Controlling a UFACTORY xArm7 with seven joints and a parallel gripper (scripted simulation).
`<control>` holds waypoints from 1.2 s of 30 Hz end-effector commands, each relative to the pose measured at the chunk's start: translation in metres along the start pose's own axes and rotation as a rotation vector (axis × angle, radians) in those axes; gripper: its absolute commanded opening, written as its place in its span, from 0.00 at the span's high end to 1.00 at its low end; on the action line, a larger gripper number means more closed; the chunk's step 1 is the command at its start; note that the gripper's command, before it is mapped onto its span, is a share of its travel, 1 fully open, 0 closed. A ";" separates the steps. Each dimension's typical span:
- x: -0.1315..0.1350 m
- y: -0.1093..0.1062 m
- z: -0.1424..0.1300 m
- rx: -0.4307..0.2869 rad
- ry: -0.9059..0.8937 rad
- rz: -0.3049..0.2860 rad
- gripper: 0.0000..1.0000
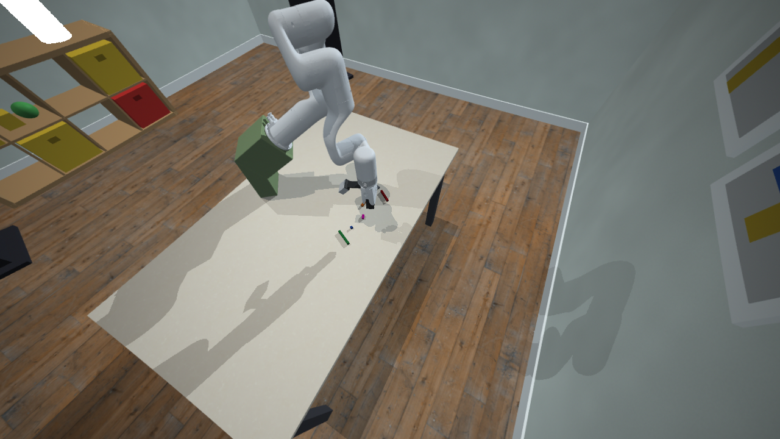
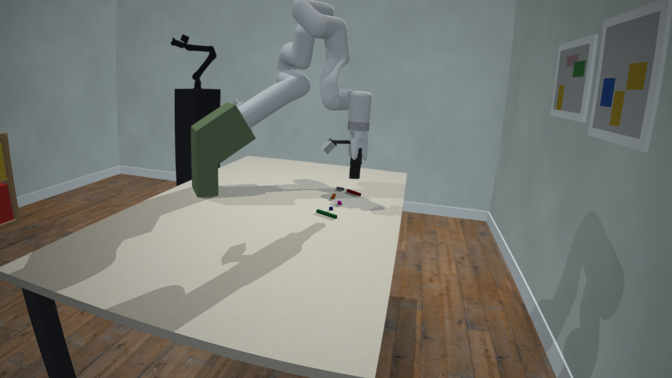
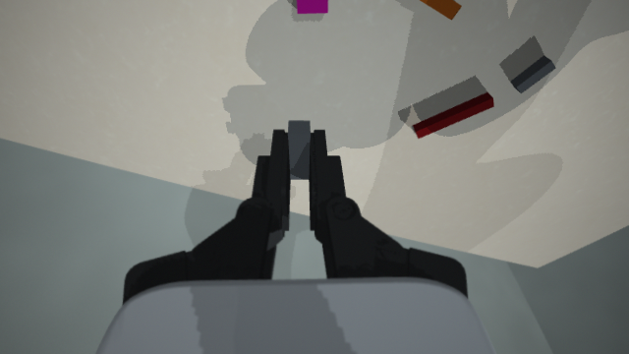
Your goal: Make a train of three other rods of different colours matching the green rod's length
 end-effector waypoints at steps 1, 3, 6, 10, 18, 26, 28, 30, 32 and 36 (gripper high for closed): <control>-0.016 0.001 0.015 0.000 0.168 -0.001 0.96; -0.019 0.001 0.019 0.001 0.204 -0.001 0.96; -0.029 0.000 0.032 0.000 0.334 -0.002 0.96; -0.039 0.000 0.047 0.000 0.470 -0.001 0.96; -0.058 -0.001 0.080 -0.004 0.760 0.004 0.96; -0.059 -0.001 0.082 -0.004 0.776 0.004 0.96; -0.059 -0.001 0.082 -0.004 0.776 0.004 0.96; -0.059 -0.001 0.082 -0.004 0.776 0.004 0.96; -0.059 -0.001 0.082 -0.004 0.776 0.004 0.96; -0.059 0.000 0.082 -0.004 0.776 0.004 0.96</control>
Point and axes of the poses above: the point where the finger pads meet when closed, its own y axis out along the fingers, its own x axis across the jaws, z = x × y, the point moved 10 cm from there along -y, back along the fingers, and after that the axes turned 9 degrees about -y, right-handed, at the moved point
